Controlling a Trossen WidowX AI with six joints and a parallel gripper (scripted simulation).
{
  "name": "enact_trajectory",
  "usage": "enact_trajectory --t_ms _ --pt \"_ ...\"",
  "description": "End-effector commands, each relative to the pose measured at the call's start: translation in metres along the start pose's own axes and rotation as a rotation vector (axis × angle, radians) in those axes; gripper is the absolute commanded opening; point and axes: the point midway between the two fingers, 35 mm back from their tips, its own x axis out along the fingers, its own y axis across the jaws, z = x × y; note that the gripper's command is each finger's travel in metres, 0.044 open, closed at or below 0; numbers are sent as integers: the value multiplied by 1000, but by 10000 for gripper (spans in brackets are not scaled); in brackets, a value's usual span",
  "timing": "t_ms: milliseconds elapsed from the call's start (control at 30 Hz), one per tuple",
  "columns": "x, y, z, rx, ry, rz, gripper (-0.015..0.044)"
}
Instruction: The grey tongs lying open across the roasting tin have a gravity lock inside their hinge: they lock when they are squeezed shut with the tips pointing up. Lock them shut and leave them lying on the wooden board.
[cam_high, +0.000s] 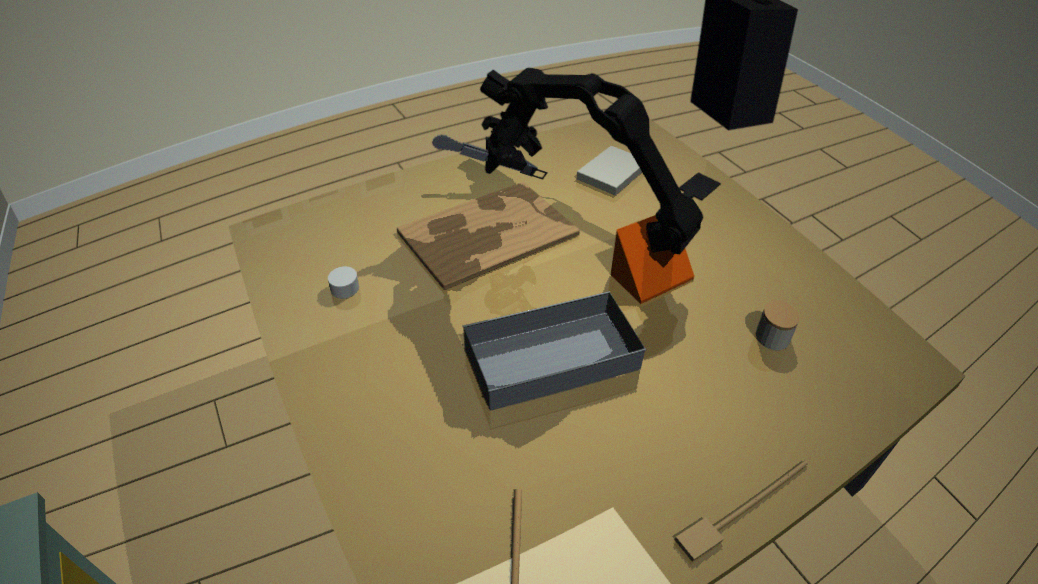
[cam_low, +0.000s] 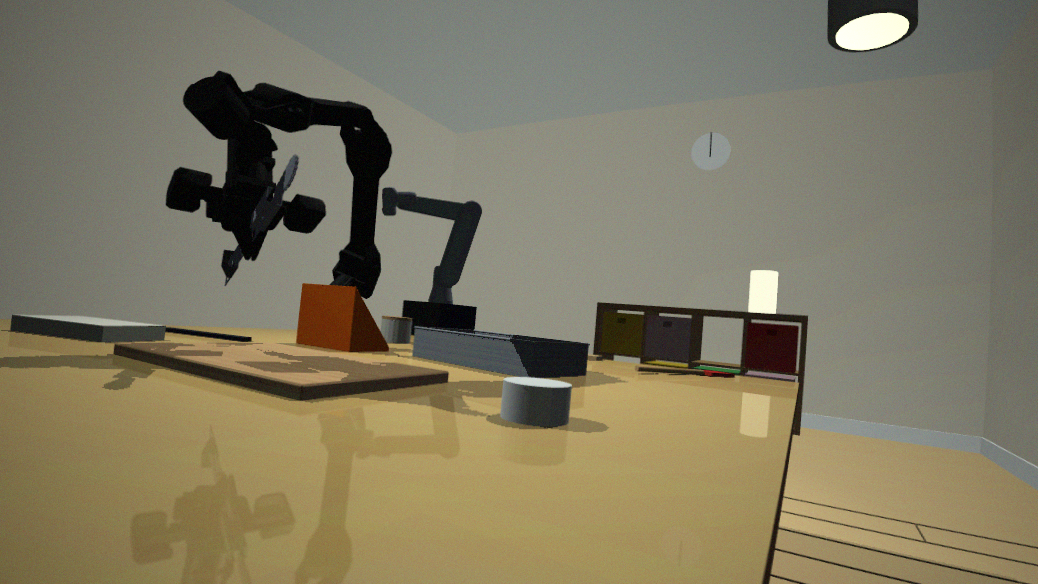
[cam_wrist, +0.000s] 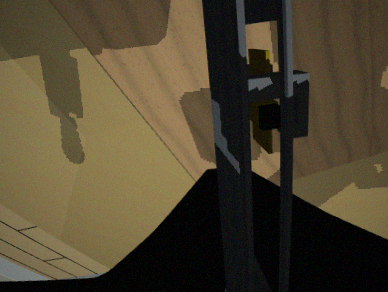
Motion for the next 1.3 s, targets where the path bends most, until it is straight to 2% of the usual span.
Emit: enact_trajectory --t_ms 0,667,1267 --pt "-5 -2 -4 -20 -59 8 -150" --pt "-24 -35 0 -87 -437 -31 -150" --pt "-15 -36 3 -90 -450 -33 -150"
